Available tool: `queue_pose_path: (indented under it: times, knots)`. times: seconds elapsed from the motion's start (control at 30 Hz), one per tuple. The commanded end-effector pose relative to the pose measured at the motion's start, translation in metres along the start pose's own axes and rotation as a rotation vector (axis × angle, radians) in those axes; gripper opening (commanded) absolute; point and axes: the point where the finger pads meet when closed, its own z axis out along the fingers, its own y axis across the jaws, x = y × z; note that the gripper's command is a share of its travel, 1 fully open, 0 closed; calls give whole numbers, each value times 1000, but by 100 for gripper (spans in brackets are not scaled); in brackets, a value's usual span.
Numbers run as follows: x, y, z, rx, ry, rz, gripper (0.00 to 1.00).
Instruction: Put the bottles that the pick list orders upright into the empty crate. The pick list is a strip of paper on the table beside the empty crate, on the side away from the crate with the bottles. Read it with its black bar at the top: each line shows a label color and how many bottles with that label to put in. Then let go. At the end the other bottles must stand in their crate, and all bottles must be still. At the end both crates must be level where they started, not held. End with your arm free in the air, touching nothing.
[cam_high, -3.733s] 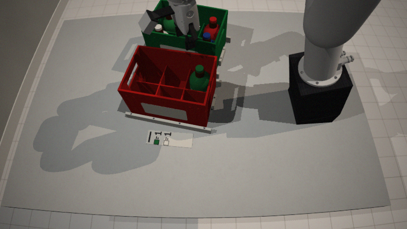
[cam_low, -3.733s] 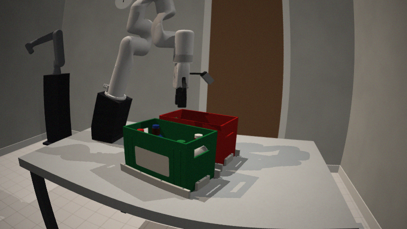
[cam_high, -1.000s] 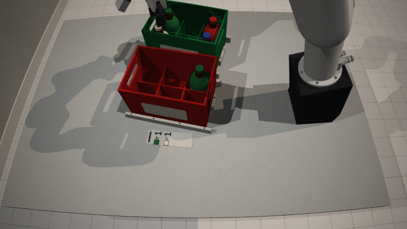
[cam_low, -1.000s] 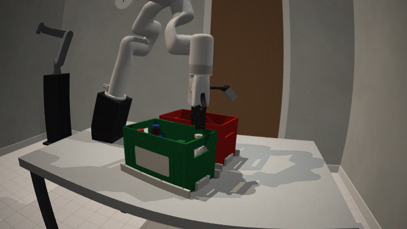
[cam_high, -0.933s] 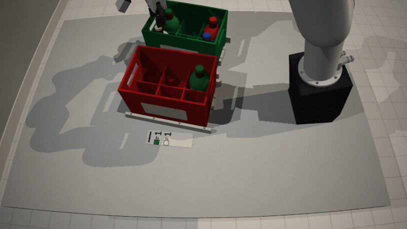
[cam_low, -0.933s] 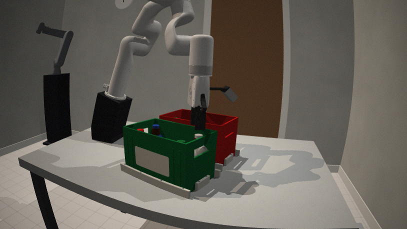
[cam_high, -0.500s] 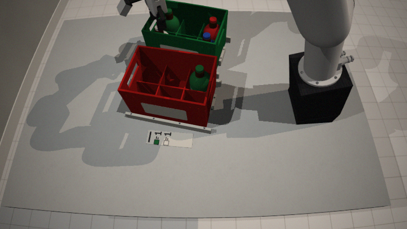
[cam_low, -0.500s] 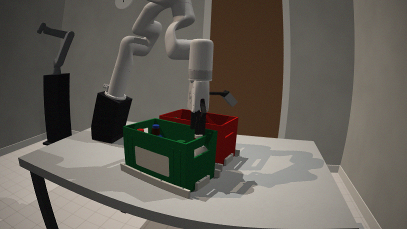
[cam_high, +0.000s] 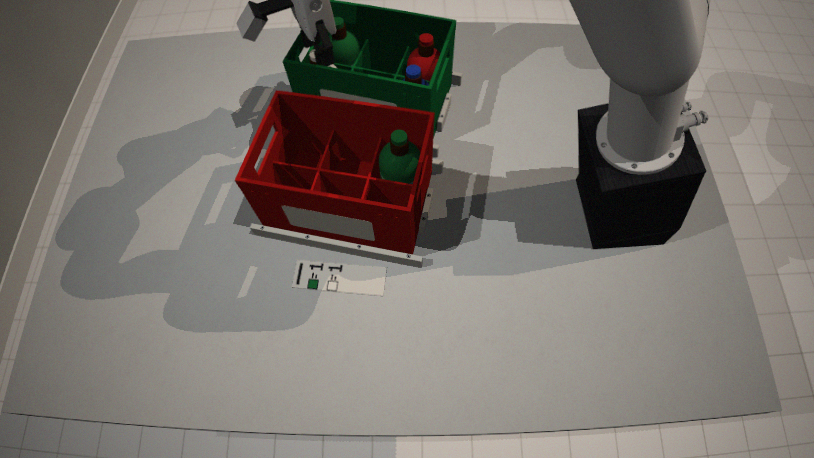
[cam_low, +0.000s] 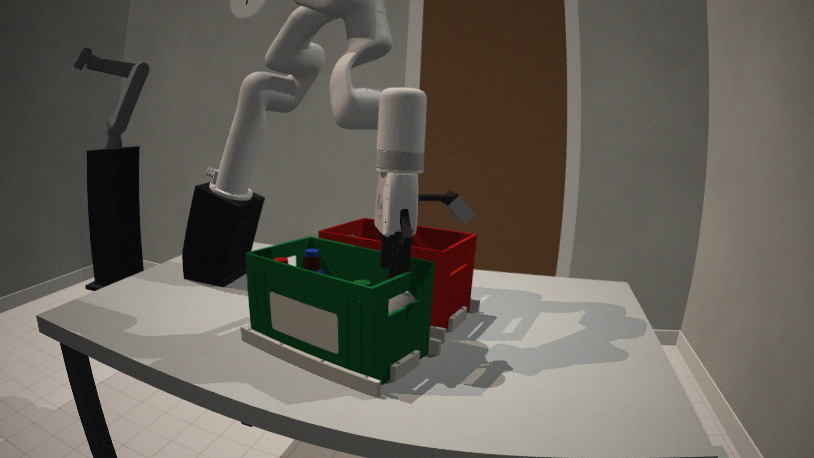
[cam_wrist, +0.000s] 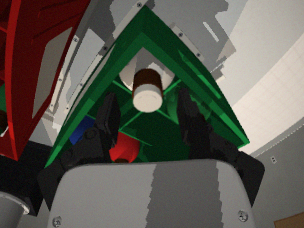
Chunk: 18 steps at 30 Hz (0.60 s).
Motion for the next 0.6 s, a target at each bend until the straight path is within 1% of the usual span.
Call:
queue_pose_path:
  times: [0.0, 0.37, 0.57]
  knots:
    - [1, 2, 5, -4, 2, 0, 65]
    - [1, 2, 17, -4, 2, 0, 65]
    - [1, 2, 17, -4, 2, 0, 65]
